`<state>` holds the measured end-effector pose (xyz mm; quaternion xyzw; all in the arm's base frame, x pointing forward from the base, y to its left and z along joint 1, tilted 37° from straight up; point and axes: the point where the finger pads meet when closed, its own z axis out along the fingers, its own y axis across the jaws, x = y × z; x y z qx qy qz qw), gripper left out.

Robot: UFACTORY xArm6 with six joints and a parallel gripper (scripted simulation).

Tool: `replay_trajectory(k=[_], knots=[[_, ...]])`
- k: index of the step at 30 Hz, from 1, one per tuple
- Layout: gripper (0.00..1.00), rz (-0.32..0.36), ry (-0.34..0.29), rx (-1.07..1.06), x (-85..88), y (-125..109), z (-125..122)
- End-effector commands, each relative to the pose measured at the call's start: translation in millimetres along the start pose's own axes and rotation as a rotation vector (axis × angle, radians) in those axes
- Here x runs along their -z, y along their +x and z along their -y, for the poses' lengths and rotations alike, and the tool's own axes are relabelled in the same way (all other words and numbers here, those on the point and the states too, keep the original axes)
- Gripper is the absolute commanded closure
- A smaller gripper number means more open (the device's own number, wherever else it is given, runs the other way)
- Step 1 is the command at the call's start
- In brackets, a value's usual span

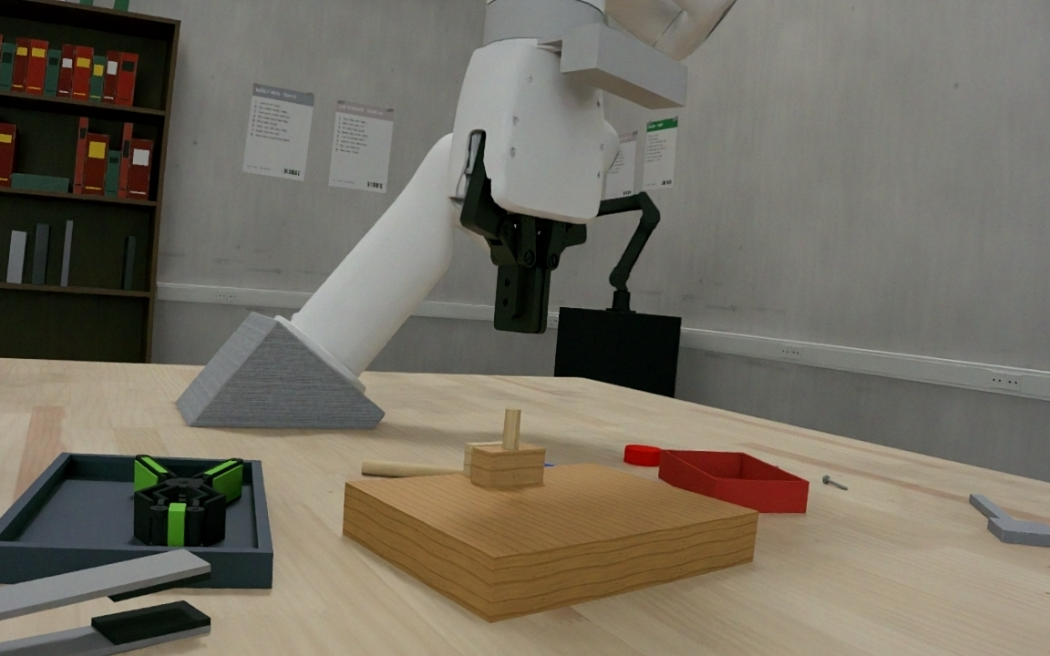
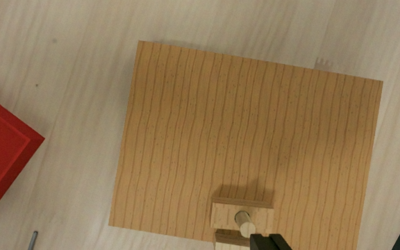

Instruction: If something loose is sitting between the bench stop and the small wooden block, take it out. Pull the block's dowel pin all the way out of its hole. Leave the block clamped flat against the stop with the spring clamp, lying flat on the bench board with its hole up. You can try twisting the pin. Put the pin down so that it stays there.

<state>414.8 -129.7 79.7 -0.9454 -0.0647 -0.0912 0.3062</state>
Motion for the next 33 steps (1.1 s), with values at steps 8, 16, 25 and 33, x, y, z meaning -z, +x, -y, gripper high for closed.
replay_trajectory(k=[8,16,25,33], knots=[[1.0,-0.001,-0.003,-0.094,1.6,1.1,-0.6],[1.0,-0.001,-0.003,-0.106,1.6,1.1,-0.6],[0.72,-0.001,-0.003,-0.108,1.6,1.1,-0.6],[0.72,-0.001,-0.003,-0.108,1.6,1.1,-0.6]])
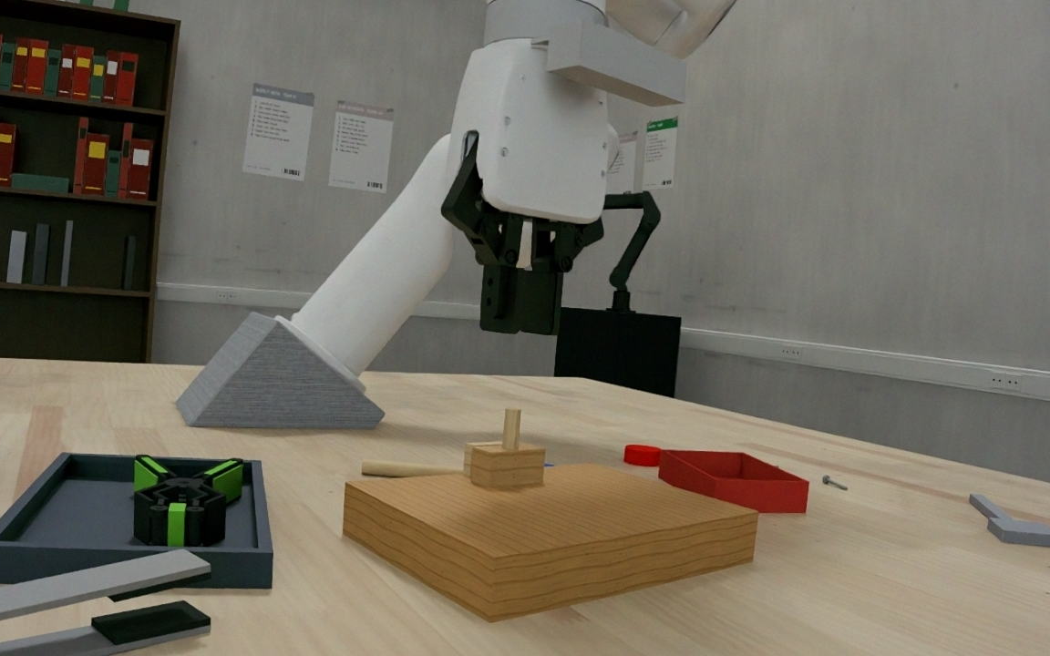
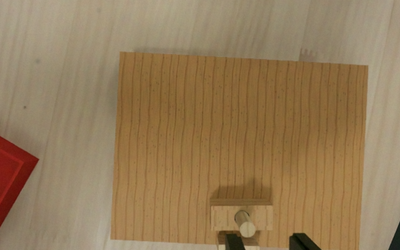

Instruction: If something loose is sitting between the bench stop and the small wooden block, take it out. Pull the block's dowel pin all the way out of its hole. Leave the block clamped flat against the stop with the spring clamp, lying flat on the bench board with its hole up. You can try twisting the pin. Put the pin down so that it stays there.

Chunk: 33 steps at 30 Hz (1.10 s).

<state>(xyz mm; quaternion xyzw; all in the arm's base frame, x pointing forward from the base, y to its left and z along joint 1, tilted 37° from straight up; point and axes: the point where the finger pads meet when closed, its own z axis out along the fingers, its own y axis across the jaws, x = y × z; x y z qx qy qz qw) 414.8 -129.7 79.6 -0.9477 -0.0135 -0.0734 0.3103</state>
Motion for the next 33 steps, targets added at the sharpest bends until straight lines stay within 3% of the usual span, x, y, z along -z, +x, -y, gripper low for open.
replay_trajectory(k=[1,33], knots=[[0.72,-0.003,-0.003,0.001,1.6,1,0],[0.72,-0.003,-0.003,0.001,-14.6,1,0]])
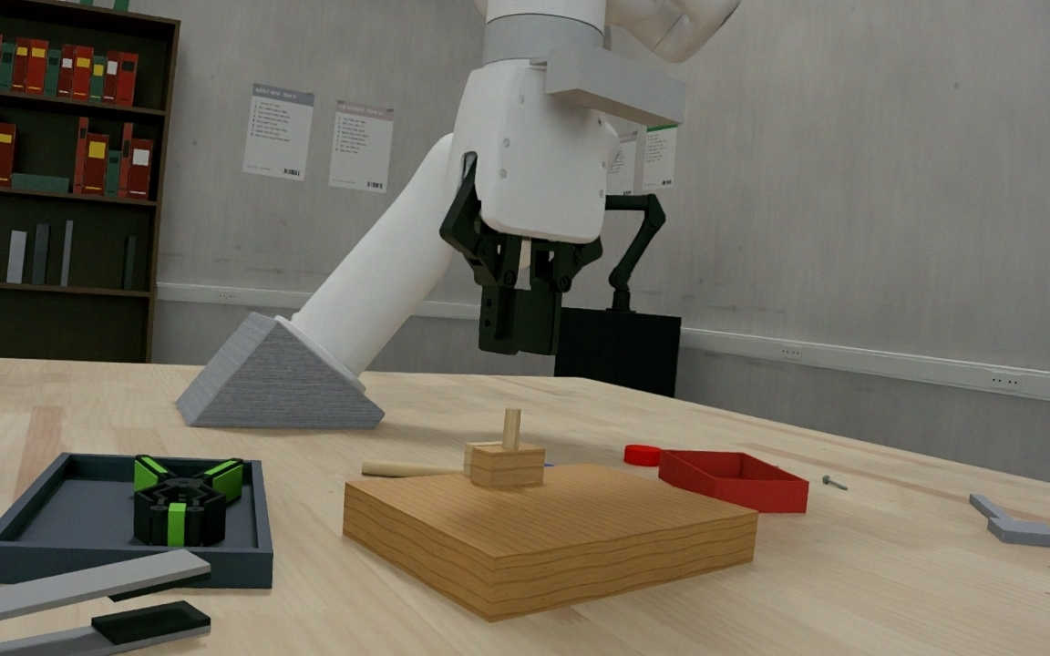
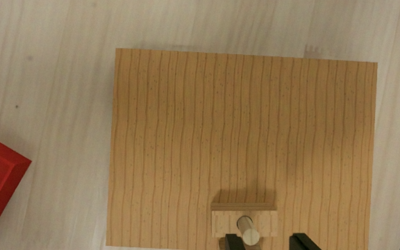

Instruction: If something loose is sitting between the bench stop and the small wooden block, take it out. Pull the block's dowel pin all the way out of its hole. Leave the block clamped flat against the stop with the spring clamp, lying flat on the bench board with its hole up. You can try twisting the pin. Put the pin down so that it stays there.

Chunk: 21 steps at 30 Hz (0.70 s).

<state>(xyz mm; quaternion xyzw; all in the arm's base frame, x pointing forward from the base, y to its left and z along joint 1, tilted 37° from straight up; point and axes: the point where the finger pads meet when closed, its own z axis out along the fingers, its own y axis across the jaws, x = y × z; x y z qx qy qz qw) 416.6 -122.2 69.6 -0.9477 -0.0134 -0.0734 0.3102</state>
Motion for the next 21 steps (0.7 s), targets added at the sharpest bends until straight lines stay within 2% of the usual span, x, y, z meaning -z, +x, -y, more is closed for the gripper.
replay_trajectory(k=[1,21], knots=[[0.72,-0.003,-0.002,0.001,-3.2,1,0],[0.72,-0.003,-0.002,0.001,-20.8,1,0]])
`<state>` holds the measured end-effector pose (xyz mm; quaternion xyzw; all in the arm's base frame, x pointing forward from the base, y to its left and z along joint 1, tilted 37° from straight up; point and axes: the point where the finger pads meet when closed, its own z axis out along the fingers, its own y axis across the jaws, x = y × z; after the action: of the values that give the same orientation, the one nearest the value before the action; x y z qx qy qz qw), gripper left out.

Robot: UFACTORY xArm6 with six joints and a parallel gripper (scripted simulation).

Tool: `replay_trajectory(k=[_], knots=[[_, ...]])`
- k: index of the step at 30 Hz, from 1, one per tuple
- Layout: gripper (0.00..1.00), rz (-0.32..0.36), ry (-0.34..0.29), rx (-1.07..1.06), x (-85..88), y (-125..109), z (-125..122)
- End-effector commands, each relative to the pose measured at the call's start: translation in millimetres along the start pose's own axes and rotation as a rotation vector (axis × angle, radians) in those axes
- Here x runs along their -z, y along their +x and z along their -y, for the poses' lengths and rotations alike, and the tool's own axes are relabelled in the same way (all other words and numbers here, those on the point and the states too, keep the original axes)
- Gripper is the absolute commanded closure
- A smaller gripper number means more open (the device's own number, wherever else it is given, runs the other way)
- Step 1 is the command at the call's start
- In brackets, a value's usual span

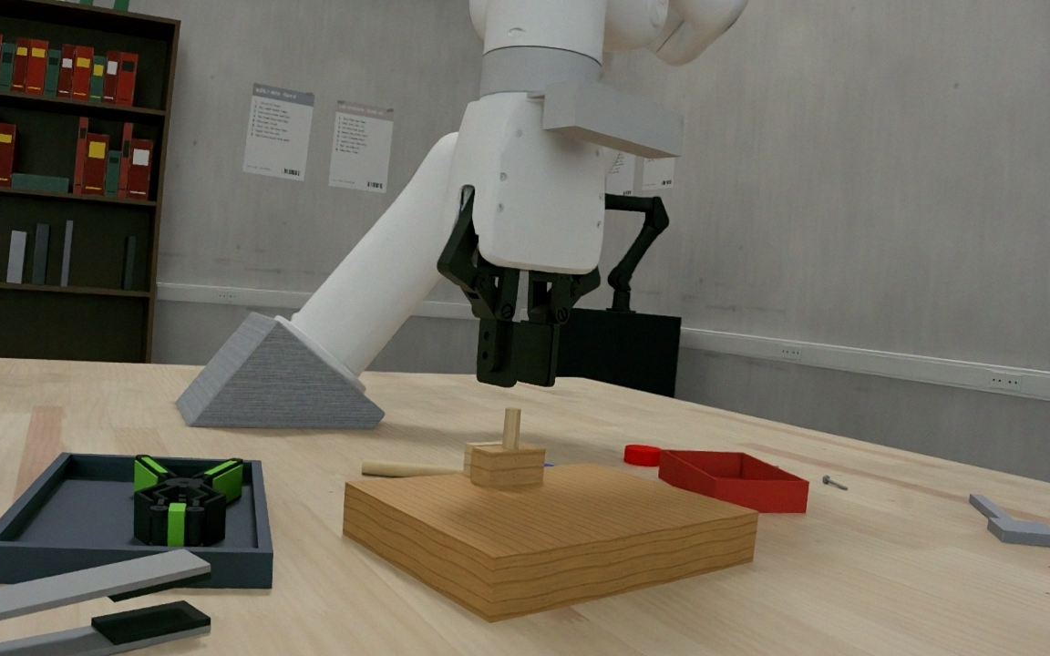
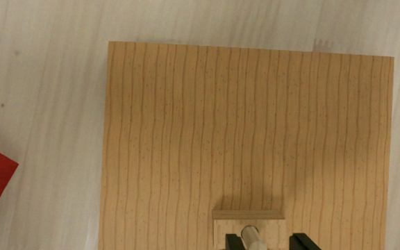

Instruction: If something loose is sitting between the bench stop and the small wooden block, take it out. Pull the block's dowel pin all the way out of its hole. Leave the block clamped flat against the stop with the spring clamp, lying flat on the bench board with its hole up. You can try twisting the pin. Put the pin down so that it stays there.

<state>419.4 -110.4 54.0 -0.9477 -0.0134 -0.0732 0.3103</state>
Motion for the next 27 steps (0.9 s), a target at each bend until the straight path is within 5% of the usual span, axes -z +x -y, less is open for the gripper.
replay_trajectory(k=[1,27], knots=[[0.72,-0.003,-0.002,0.001,-1.5,1.3,-0.4],[0.72,-0.003,-0.002,0.001,-3.8,1.4,-0.4]])
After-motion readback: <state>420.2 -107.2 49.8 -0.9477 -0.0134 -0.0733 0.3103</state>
